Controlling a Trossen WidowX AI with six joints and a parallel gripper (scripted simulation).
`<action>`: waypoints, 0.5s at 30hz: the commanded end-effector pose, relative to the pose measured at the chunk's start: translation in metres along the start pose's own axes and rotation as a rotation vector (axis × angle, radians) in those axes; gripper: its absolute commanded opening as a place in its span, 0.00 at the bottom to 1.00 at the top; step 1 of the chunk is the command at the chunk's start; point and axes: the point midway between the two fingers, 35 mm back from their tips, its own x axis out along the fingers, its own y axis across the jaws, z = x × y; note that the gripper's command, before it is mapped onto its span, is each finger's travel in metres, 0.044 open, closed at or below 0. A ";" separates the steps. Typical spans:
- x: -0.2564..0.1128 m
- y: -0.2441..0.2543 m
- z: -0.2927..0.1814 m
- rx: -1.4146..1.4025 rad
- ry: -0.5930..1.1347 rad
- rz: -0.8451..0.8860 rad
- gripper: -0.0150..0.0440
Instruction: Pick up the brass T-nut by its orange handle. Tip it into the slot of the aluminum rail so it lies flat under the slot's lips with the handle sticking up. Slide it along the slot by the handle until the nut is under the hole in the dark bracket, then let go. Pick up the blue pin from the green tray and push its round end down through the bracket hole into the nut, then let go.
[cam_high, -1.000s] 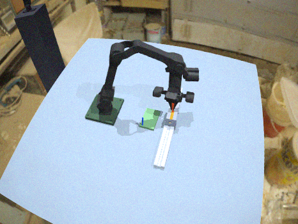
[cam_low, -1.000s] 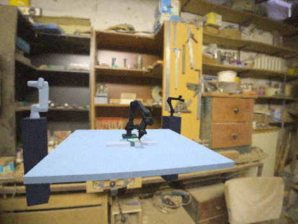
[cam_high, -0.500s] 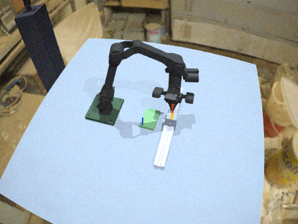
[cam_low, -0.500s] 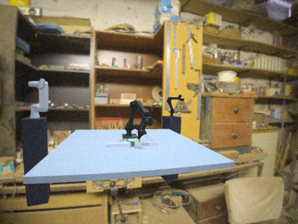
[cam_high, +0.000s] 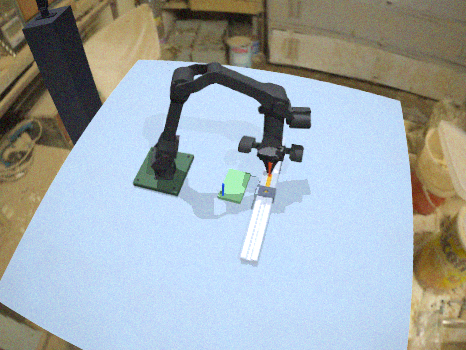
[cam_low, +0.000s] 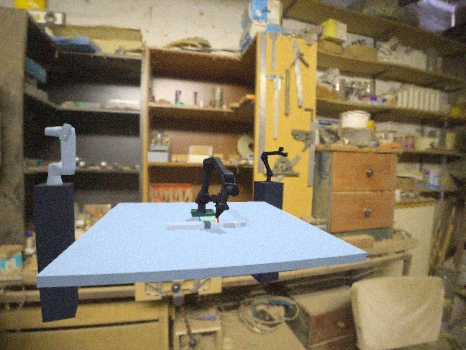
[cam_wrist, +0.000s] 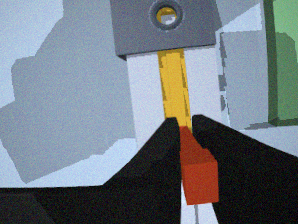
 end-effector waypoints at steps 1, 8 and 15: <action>0.000 0.000 0.000 0.000 0.000 0.000 0.27; 0.000 0.000 0.000 0.000 0.000 0.000 0.50; -0.036 0.004 0.017 -0.106 0.153 -0.019 0.68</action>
